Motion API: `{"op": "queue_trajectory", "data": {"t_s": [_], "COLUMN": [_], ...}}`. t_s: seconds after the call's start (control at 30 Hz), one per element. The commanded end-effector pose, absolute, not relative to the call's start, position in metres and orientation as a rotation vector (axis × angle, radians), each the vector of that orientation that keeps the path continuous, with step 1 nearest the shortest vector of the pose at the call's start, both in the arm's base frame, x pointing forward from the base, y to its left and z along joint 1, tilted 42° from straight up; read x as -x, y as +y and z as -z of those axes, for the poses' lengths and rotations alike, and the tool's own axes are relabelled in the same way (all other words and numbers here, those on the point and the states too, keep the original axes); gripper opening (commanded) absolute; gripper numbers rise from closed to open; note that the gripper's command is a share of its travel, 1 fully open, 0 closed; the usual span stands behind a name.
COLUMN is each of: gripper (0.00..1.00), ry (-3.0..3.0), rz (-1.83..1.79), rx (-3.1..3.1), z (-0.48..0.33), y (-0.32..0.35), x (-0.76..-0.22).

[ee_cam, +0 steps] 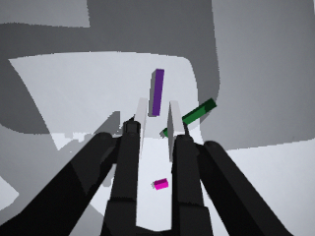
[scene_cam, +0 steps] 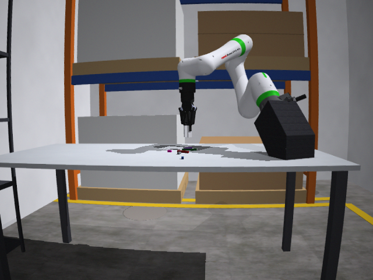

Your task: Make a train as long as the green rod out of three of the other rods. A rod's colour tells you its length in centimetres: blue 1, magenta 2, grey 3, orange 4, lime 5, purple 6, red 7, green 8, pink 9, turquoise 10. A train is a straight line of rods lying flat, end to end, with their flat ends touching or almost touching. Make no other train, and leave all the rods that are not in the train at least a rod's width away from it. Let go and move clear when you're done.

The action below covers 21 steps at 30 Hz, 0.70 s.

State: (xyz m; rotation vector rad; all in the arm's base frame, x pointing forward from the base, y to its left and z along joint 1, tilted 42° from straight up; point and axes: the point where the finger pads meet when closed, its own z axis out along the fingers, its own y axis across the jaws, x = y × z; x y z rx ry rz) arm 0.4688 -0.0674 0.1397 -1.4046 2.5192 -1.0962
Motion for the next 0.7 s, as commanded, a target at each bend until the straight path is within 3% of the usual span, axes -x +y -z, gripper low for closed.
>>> {"op": "queue_trajectory", "data": {"t_s": [0.0, 0.67], "gripper": [0.15, 0.15], "ry": [2.519, 2.519], "rz": [1.096, 1.096], "rx": [1.405, 1.405], "z": [-0.139, -0.124], "y": [-0.068, -0.079], "x": [-0.469, -0.477]}}
